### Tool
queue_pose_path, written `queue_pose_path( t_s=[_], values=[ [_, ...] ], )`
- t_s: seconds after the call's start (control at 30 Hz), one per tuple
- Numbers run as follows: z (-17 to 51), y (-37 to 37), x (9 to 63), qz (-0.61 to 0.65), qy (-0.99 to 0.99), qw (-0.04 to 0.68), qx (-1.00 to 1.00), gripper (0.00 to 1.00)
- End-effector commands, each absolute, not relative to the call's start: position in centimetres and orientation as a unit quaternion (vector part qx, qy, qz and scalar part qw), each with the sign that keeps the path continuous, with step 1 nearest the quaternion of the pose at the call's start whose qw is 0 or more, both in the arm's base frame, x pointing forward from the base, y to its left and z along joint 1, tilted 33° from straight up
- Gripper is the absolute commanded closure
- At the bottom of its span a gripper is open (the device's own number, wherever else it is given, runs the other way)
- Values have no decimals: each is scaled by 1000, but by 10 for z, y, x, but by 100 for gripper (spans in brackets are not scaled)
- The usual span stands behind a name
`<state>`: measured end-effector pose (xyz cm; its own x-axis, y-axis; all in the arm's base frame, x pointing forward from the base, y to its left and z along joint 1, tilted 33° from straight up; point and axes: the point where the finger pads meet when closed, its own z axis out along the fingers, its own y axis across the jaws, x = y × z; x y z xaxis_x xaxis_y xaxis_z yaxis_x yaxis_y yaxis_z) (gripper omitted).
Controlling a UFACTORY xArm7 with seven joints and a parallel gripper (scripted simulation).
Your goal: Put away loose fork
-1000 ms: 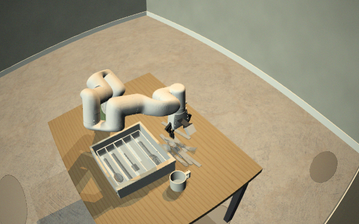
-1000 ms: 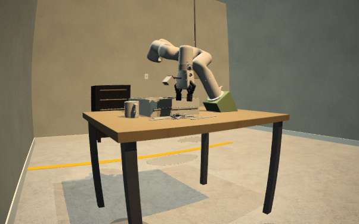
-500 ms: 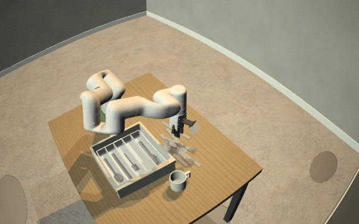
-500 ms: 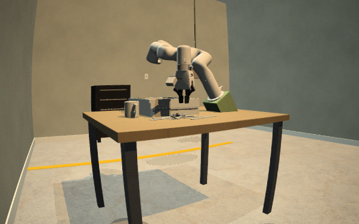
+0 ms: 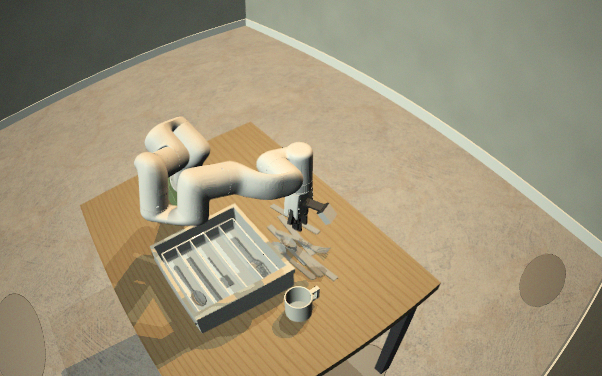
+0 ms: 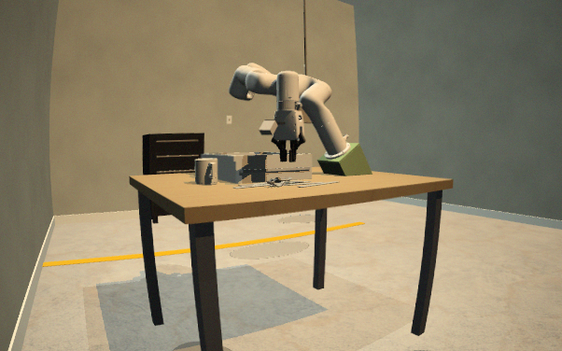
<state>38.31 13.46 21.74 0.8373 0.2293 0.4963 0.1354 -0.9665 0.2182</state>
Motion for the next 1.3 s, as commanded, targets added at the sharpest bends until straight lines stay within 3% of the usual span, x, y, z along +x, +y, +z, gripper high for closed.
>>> queue_pose_path(
  t_s=[0.0,1.27],
  values=[
    [219,135,383,270,96,87,954,70],
    [202,133,394,270,96,87,954,70]
  ],
)
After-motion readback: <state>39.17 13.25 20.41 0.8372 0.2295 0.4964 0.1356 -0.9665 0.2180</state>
